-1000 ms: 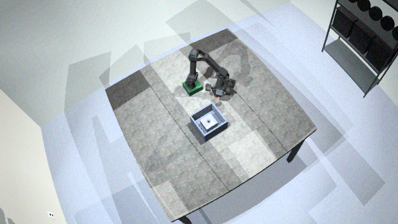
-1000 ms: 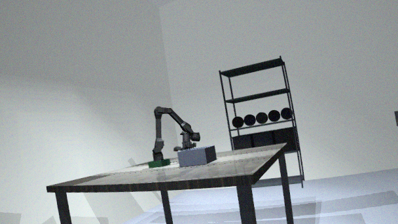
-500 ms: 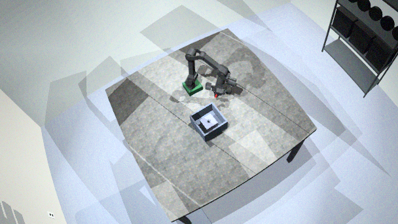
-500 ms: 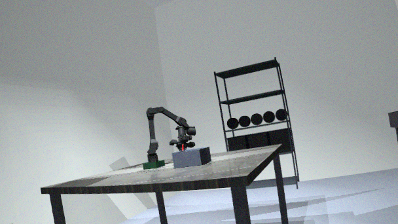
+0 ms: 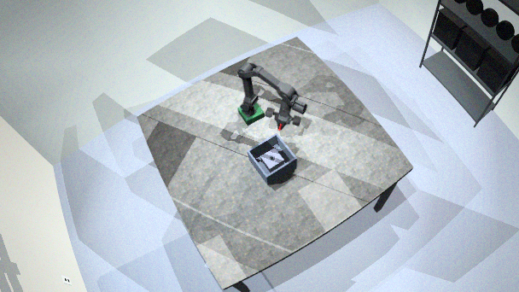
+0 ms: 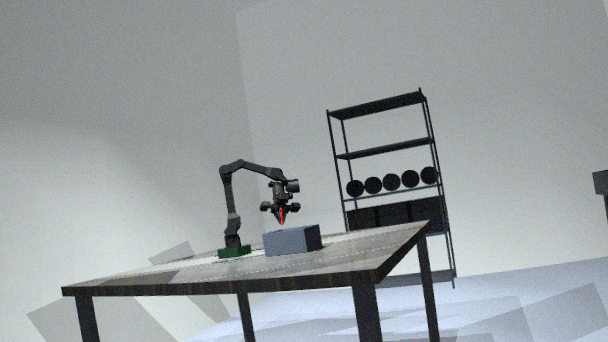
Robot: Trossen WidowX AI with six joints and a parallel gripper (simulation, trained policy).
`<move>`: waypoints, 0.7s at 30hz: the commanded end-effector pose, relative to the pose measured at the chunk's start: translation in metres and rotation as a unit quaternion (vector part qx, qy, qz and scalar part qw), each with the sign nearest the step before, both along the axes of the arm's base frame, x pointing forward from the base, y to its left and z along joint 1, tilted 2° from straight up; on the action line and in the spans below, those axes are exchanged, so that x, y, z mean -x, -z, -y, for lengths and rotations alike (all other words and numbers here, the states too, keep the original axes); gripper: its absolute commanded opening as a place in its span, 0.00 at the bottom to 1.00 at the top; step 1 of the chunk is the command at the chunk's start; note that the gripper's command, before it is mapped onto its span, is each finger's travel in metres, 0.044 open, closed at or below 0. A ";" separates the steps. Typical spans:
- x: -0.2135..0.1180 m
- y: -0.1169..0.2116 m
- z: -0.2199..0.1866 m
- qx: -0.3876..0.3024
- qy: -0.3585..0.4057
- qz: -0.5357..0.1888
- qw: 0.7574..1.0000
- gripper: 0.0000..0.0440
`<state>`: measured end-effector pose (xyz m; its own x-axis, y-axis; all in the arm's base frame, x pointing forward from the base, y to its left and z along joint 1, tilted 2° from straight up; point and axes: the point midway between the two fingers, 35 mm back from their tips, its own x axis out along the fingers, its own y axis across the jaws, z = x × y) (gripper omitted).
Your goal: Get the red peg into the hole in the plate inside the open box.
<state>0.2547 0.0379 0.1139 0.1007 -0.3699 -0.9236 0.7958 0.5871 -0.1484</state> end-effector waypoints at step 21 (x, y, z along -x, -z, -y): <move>-0.059 0.012 0.099 -0.001 0.066 0.037 0.997 0.00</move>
